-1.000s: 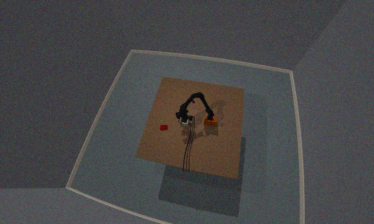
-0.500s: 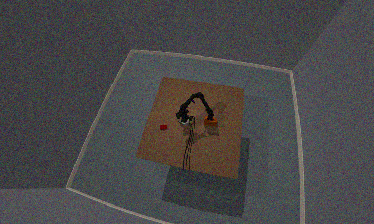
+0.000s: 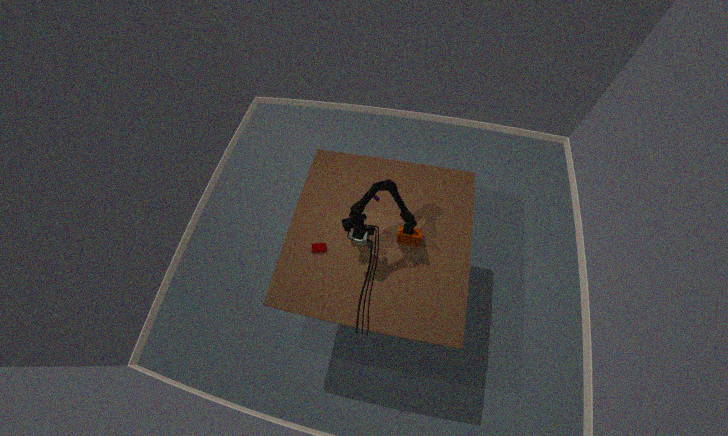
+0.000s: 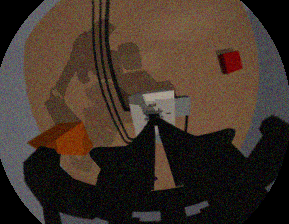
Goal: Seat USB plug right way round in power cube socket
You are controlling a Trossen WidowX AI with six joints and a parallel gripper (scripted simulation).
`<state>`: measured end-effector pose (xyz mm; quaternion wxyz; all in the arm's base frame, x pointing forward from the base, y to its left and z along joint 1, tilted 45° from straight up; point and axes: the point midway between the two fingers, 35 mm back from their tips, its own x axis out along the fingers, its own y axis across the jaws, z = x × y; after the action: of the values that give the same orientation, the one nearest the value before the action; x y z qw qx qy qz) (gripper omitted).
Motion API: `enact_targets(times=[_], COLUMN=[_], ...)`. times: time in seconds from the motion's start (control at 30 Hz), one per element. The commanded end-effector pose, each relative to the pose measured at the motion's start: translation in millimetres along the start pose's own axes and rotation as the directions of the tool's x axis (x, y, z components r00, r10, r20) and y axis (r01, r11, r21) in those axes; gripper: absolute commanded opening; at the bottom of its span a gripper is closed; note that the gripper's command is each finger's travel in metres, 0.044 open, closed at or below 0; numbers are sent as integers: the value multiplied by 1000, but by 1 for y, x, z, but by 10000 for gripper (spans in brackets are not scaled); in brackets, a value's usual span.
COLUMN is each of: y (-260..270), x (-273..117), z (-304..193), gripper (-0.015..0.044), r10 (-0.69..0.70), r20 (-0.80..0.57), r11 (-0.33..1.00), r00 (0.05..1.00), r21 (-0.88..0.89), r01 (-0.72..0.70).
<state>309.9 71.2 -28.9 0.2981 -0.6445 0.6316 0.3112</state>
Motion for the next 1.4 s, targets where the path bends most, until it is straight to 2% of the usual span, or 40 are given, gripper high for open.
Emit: enact_targets(times=[0.0,1.37], y=[0,0], x=[1,6], z=[0,0], gripper=[0,0], r10=[-3,-3], r20=[-2,-2], r11=[1000,1000], r00=[1000,1000], r21=[-3,-3], r01=[3,3])
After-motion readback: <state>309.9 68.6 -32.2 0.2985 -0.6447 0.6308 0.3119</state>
